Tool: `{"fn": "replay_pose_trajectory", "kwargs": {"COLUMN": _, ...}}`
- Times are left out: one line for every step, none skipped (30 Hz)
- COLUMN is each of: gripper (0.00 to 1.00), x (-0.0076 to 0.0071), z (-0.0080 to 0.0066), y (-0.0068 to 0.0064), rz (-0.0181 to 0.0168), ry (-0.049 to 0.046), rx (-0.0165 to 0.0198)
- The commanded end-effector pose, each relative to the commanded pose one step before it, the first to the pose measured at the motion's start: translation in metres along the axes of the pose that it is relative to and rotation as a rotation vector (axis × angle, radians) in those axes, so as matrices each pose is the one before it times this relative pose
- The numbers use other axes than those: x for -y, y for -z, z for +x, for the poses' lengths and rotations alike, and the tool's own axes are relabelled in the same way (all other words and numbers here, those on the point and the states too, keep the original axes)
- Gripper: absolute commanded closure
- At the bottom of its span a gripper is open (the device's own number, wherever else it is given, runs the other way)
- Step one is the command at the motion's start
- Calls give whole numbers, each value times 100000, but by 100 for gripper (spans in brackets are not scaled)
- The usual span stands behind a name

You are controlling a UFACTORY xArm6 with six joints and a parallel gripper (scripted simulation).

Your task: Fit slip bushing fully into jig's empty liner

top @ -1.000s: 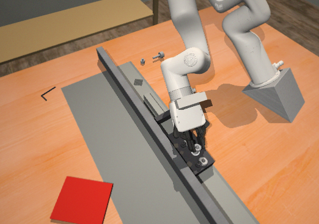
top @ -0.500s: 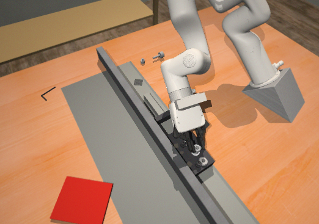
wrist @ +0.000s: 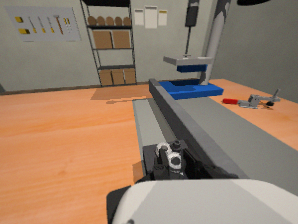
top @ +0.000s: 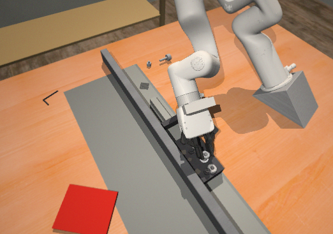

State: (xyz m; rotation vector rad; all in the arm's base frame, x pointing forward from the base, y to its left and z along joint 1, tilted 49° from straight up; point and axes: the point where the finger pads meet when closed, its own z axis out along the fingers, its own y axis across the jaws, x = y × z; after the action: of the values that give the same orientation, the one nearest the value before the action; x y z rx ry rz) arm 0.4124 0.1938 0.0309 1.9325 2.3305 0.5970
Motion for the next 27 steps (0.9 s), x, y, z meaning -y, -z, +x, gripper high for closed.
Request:
{"fn": "replay_pose_trajectory", "kwargs": {"gripper": 74, "x": -175, "z": 83, "y": 52, "rz": -81, "ry": 142, "rx": 115}}
{"fn": "replay_pose_trajectory", "kwargs": {"gripper": 74, "x": 0, "z": 0, "y": 0, "rz": 0, "ry": 0, "rx": 0}}
{"fn": "replay_pose_trajectory", "kwargs": {"gripper": 74, "x": 0, "z": 0, "y": 0, "rz": 0, "ry": 0, "rx": 0}}
{"fn": "replay_pose_trajectory", "kwargs": {"gripper": 74, "x": -33, "z": -9, "y": 4, "rz": 40, "ry": -1, "rx": 102}}
{"fn": "replay_pose_trajectory", "kwargs": {"gripper": 74, "x": -38, "z": -10, "y": 5, "rz": 46, "ry": -2, "rx": 121}}
{"fn": "replay_pose_trajectory", "kwargs": {"gripper": 74, "x": -44, "z": -12, "y": 6, "rz": 53, "ry": -2, "rx": 141}}
{"fn": "replay_pose_trajectory", "kwargs": {"gripper": 74, "x": -49, "z": -13, "y": 6, "rz": 59, "ry": -2, "rx": 161}}
{"fn": "replay_pose_trajectory", "kwargs": {"gripper": 74, "x": -55, "z": -14, "y": 7, "rz": 65, "ry": -3, "rx": 182}}
{"fn": "replay_pose_trajectory", "kwargs": {"gripper": 74, "x": -60, "z": -14, "y": 7, "rz": 71, "ry": -3, "rx": 203}}
{"fn": "replay_pose_trajectory", "kwargs": {"gripper": 74, "x": -64, "z": -14, "y": 8, "rz": 76, "ry": -3, "rx": 225}}
{"fn": "replay_pose_trajectory", "kwargs": {"gripper": 74, "x": -69, "z": -14, "y": 8, "rz": 80, "ry": -4, "rx": 247}}
{"fn": "replay_pose_trajectory", "kwargs": {"gripper": 74, "x": -72, "z": -14, "y": 9, "rz": 84, "ry": -4, "rx": 268}}
{"fn": "replay_pose_trajectory", "kwargs": {"gripper": 74, "x": -75, "z": -13, "y": 9, "rz": 87, "ry": -4, "rx": 290}}
{"fn": "replay_pose_trajectory", "kwargs": {"gripper": 74, "x": -78, "z": -12, "y": 9, "rz": 88, "ry": -5, "rx": 311}}
{"fn": "replay_pose_trajectory", "kwargs": {"gripper": 74, "x": -79, "z": -11, "y": 9, "rz": 89, "ry": -5, "rx": 331}}
{"fn": "replay_pose_trajectory", "kwargs": {"gripper": 74, "x": -80, "z": -9, "y": 9, "rz": 89, "ry": -6, "rx": 351}}
{"fn": "replay_pose_trajectory", "kwargs": {"gripper": 74, "x": -80, "z": -7, "y": 9, "rz": 88, "ry": -6, "rx": 370}}
{"fn": "replay_pose_trajectory", "kwargs": {"gripper": 74, "x": -78, "z": -5, "y": 9, "rz": 85, "ry": -6, "rx": 387}}
{"fn": "replay_pose_trajectory", "kwargs": {"gripper": 74, "x": 0, "z": 0, "y": 0, "rz": 0, "ry": 0, "rx": 0}}
{"fn": "replay_pose_trajectory", "kwargs": {"gripper": 74, "x": 0, "z": 0, "y": 0, "rz": 0, "ry": 0, "rx": 0}}
{"fn": "replay_pose_trajectory", "kwargs": {"gripper": 74, "x": -76, "z": -3, "y": 9, "rz": 82, "ry": -7, "rx": 404}}
{"fn": "replay_pose_trajectory", "kwargs": {"gripper": 74, "x": -73, "z": 0, "y": 8, "rz": 77, "ry": -7, "rx": 419}}
{"fn": "replay_pose_trajectory", "kwargs": {"gripper": 74, "x": -69, "z": 3, "y": 8, "rz": 72, "ry": -7, "rx": 433}}
{"fn": "replay_pose_trajectory", "kwargs": {"gripper": 74, "x": -65, "z": 6, "y": 7, "rz": 65, "ry": -7, "rx": 445}}
{"fn": "replay_pose_trajectory", "kwargs": {"gripper": 74, "x": -59, "z": 9, "y": 6, "rz": 58, "ry": -8, "rx": 456}}
{"fn": "replay_pose_trajectory", "kwargs": {"gripper": 74, "x": -53, "z": 11, "y": 5, "rz": 50, "ry": -8, "rx": 465}}
{"fn": "replay_pose_trajectory", "kwargs": {"gripper": 74, "x": -46, "z": 14, "y": 4, "rz": 41, "ry": -8, "rx": 471}}
